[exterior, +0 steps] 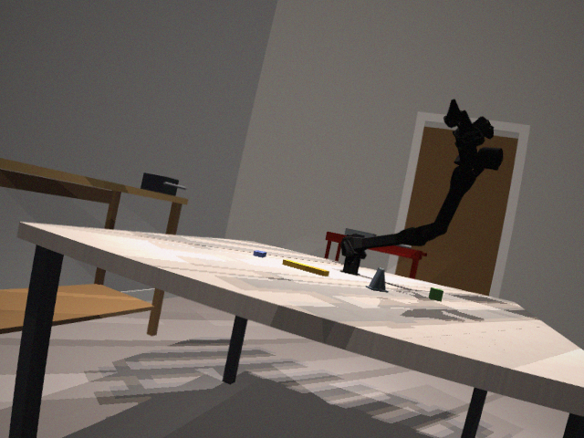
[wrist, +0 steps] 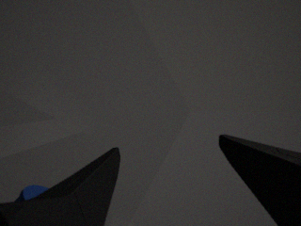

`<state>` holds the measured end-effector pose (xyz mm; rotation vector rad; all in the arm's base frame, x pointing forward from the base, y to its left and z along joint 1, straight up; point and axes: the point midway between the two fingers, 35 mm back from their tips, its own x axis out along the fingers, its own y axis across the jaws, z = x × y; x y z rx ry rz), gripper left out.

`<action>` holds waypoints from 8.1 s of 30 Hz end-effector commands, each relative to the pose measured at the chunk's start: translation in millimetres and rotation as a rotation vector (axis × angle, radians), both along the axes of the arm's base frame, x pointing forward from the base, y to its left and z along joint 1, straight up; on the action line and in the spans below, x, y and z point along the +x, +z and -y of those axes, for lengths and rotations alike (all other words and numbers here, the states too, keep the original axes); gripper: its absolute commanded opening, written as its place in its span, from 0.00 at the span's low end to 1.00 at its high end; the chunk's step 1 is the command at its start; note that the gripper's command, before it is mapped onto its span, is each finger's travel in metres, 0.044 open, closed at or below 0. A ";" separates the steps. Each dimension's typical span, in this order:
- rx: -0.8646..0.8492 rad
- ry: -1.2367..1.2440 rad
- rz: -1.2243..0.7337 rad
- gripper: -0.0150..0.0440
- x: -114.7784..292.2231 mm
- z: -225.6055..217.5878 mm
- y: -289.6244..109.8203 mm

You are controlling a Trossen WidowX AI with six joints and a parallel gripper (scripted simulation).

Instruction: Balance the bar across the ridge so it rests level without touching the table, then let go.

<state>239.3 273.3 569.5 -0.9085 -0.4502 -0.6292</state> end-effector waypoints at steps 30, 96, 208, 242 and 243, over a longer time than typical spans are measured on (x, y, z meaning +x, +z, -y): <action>0.257 -0.146 0.167 0.79 -142.1 200.8 65.8; 0.536 0.023 -1.277 0.79 31.7 443.2 -260.3; -0.142 0.490 -2.236 0.25 32.9 334.0 -515.4; -0.147 0.488 -2.237 0.25 32.7 334.3 -429.0; -0.147 0.488 -2.237 0.25 32.2 334.2 -426.4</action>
